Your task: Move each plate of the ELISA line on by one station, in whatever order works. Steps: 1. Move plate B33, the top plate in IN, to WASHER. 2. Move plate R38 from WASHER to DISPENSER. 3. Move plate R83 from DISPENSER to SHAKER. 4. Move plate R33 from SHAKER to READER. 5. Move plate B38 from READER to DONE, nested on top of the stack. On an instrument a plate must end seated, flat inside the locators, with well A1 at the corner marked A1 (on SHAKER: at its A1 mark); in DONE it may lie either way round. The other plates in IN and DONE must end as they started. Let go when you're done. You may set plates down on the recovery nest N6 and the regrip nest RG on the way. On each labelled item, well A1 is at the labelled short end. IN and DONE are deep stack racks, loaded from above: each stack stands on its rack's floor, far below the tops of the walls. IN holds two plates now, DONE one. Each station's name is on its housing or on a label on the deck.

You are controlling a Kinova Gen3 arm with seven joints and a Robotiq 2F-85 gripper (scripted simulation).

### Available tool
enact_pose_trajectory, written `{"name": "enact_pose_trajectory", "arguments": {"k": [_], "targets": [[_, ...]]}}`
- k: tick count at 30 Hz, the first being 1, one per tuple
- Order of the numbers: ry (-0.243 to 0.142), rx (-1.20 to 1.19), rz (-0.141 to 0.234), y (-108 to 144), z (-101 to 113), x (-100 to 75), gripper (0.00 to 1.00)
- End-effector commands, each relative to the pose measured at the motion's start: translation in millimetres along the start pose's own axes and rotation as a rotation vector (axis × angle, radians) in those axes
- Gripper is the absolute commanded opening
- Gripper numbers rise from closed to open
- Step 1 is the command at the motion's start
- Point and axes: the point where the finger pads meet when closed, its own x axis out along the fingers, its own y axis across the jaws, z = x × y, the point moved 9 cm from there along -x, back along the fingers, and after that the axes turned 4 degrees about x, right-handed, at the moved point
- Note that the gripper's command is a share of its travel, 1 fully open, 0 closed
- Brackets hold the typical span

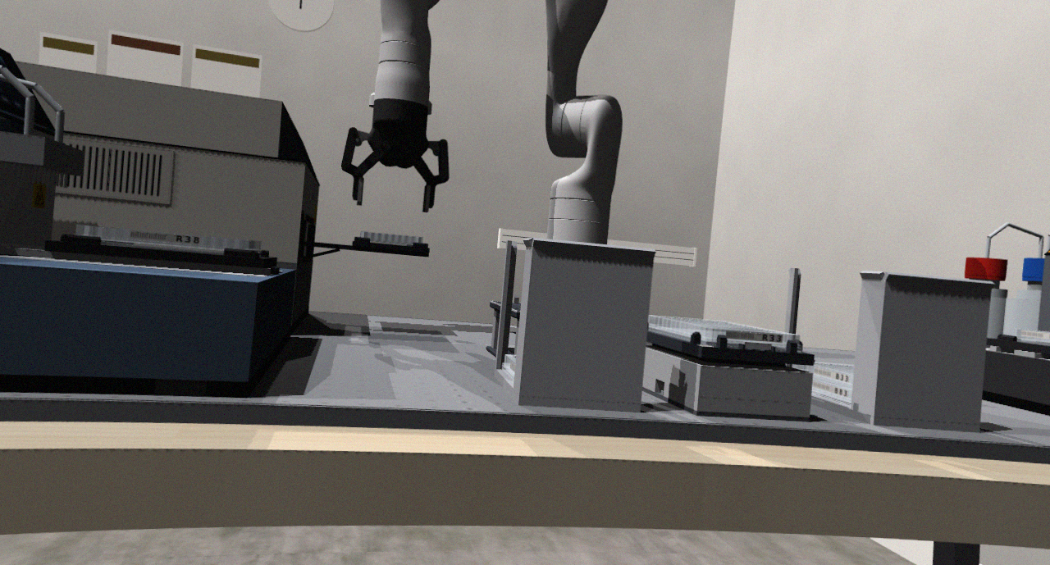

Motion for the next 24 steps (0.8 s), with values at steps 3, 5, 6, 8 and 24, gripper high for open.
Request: {"name": "enact_pose_trajectory", "arguments": {"k": [3, 5, 6, 8, 24], "targets": [[-0.001, 0.000, -0.001, -0.4, 0.0, 7.7, 1.00], [-0.001, 0.000, -0.001, -0.4, 0.0, 7.7, 1.00], [-0.001, 0.000, -0.001, -0.4, 0.0, 9.1, 1.00], [-0.001, 0.000, -0.001, -0.4, 0.0, 11.7, 1.00], [-0.001, 0.000, -0.001, -0.4, 0.0, 12.0, 1.00]]}}
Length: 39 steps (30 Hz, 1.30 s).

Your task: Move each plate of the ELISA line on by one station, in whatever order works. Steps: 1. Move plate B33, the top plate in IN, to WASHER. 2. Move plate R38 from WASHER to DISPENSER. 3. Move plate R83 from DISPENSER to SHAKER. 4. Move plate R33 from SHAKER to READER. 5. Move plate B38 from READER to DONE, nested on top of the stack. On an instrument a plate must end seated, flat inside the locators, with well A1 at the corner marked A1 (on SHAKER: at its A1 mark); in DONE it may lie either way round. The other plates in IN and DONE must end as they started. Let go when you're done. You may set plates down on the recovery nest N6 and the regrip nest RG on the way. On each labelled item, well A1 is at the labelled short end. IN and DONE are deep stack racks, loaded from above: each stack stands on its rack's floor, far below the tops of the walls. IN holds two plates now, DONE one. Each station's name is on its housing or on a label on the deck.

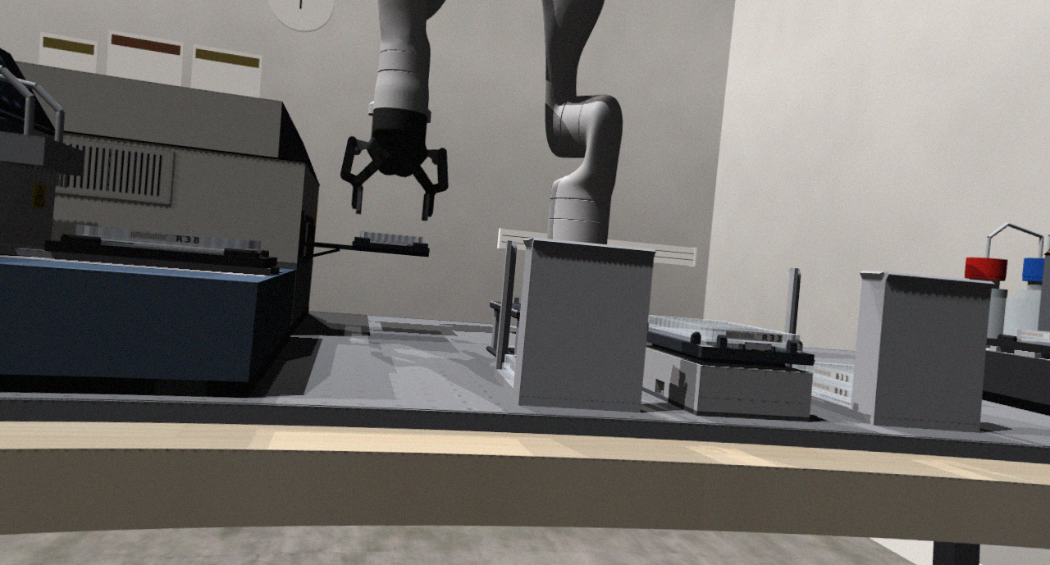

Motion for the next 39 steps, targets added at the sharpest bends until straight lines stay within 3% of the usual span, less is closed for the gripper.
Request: {"name": "enact_pose_trajectory", "arguments": {"k": [1, 20, 39], "targets": [[-0.001, 0.000, -0.001, -0.3, 0.0, -0.3, 1.00], [-0.001, 0.000, -0.001, -0.2, 0.0, 17.8, 1.00], [-0.001, 0.000, -0.001, -0.2, 0.0, 18.9, 1.00]]}}
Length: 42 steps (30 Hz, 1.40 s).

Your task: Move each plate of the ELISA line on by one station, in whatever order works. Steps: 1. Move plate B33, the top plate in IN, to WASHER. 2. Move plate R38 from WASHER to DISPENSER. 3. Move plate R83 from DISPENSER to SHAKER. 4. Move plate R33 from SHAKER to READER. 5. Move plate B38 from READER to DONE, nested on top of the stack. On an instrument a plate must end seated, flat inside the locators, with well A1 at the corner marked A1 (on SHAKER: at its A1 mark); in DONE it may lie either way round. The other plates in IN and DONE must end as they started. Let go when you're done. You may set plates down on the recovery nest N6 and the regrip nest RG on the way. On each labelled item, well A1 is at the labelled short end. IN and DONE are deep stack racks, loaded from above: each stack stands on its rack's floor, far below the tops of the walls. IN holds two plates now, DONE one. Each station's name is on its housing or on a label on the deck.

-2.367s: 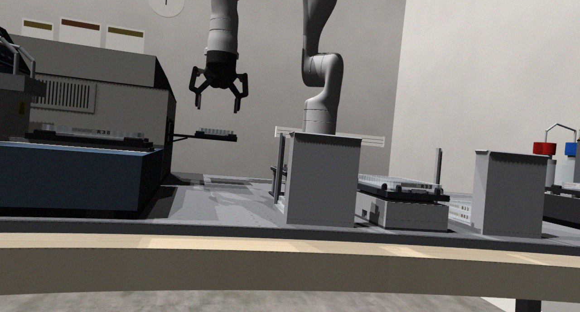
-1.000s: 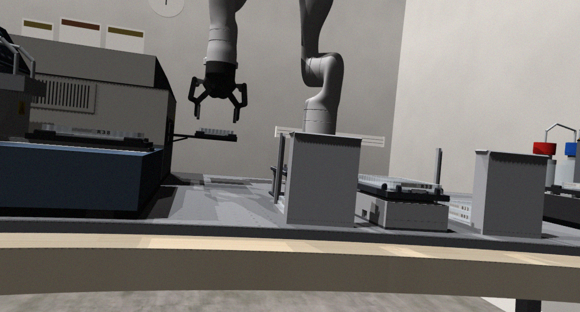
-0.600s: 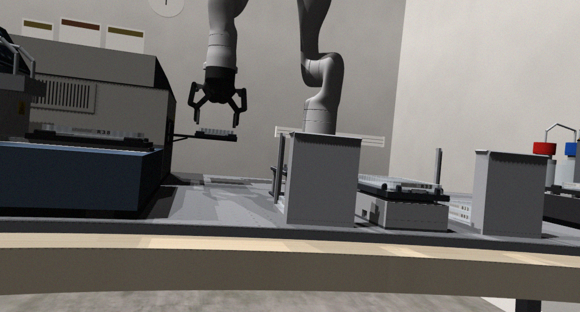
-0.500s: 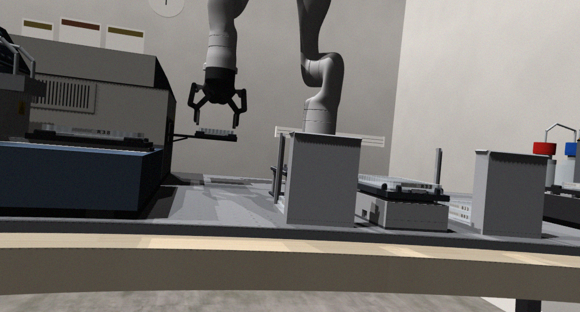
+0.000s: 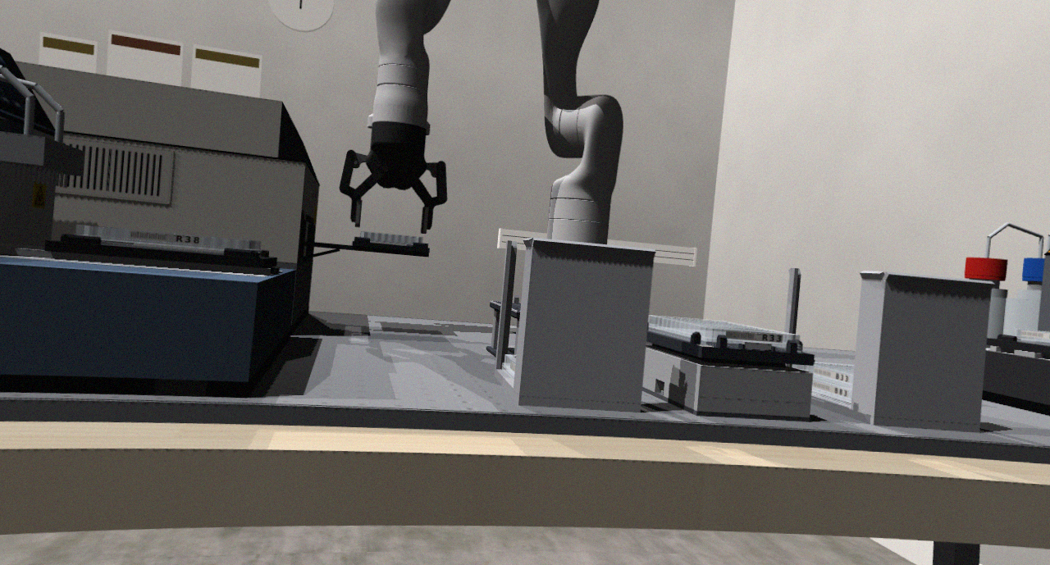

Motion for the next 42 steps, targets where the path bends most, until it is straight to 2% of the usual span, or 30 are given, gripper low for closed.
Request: {"name": "enact_pose_trajectory", "arguments": {"k": [1, 42], "targets": [[-0.001, 0.000, -0.001, -0.2, 0.0, 0.7, 1.00], [-0.001, 0.000, -0.001, -0.2, 0.0, 11.3, 1.00]]}}
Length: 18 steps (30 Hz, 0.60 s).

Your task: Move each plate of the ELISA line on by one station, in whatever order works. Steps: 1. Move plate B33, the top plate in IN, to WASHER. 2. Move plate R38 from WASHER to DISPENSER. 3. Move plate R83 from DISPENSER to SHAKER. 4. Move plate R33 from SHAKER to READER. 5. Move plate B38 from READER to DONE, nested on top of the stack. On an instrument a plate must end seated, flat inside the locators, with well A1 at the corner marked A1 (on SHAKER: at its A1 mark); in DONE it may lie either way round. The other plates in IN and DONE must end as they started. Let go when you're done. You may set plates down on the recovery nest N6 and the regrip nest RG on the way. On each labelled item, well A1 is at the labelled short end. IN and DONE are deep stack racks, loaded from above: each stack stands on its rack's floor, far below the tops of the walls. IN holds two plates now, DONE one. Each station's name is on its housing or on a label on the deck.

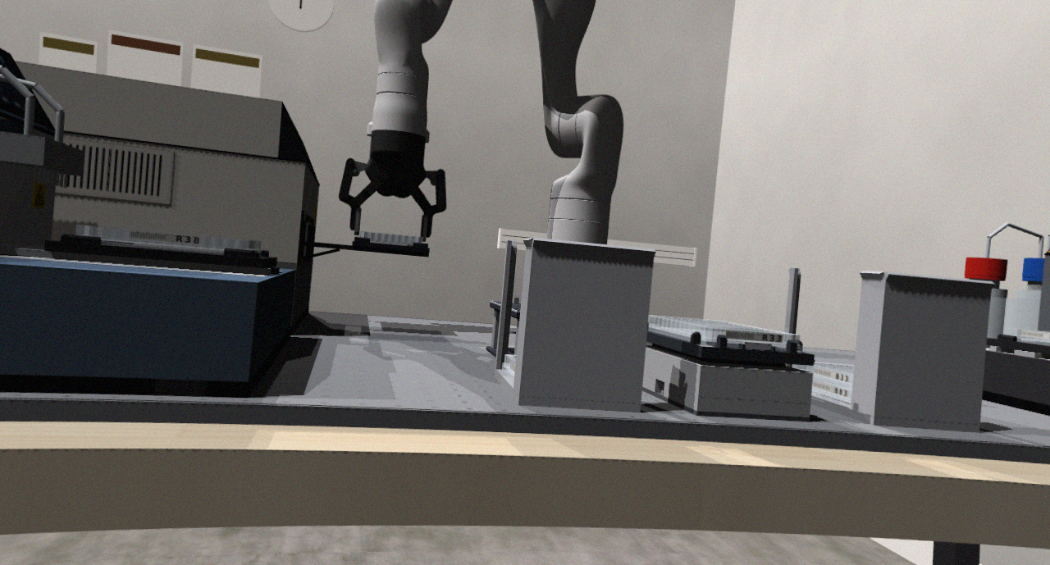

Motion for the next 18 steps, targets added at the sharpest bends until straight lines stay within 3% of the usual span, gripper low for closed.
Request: {"name": "enact_pose_trajectory", "arguments": {"k": [1, 11, 12, 18], "targets": [[-0.001, 0.000, -0.001, -0.3, 0.0, -0.2, 1.00], [-0.001, 0.000, -0.001, -0.3, 0.0, -0.3, 1.00], [-0.001, 0.000, -0.001, -0.3, 0.0, -0.3, 0.94], [-0.001, 0.000, -0.001, -0.2, 0.0, -0.3, 0.94]]}}
